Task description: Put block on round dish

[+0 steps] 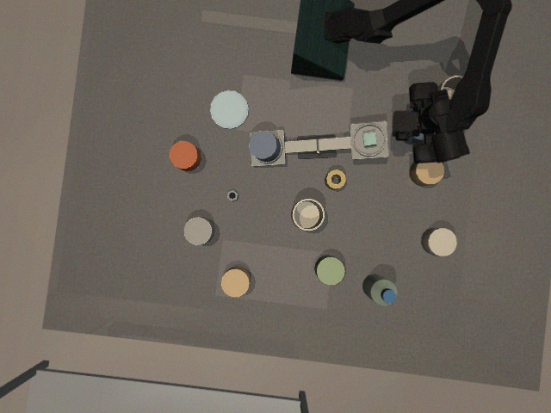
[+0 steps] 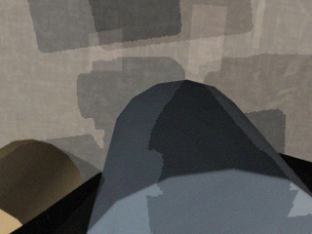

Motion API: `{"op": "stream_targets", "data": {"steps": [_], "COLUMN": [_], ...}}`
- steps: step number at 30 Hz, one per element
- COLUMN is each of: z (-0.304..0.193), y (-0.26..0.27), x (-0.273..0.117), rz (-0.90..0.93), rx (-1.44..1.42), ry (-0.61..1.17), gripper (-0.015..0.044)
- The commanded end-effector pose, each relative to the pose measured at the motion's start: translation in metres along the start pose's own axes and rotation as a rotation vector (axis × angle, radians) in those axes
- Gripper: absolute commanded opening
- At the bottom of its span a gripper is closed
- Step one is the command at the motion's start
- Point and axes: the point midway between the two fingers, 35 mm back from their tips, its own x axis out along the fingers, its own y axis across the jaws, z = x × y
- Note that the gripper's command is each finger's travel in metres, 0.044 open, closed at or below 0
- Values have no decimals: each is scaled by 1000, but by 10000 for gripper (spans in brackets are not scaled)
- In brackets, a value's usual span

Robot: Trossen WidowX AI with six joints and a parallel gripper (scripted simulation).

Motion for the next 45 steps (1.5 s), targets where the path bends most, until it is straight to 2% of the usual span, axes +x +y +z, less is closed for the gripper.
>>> {"op": "stream_targets", "data": {"steps": [1,18,35,39,43,45], "z": [1,1,0,1,1,4], "y": [-2,-2,0,-1,-2,2], "x": [13,34,19,-23,-25,-28], "rz": [-2,-1,-1,-3,-2,16], "rx": [8,8,2,8,9,17], "ry": [-2,-1,0,-5,-4,-13], "gripper": [0,0,440,440,440,387]}}
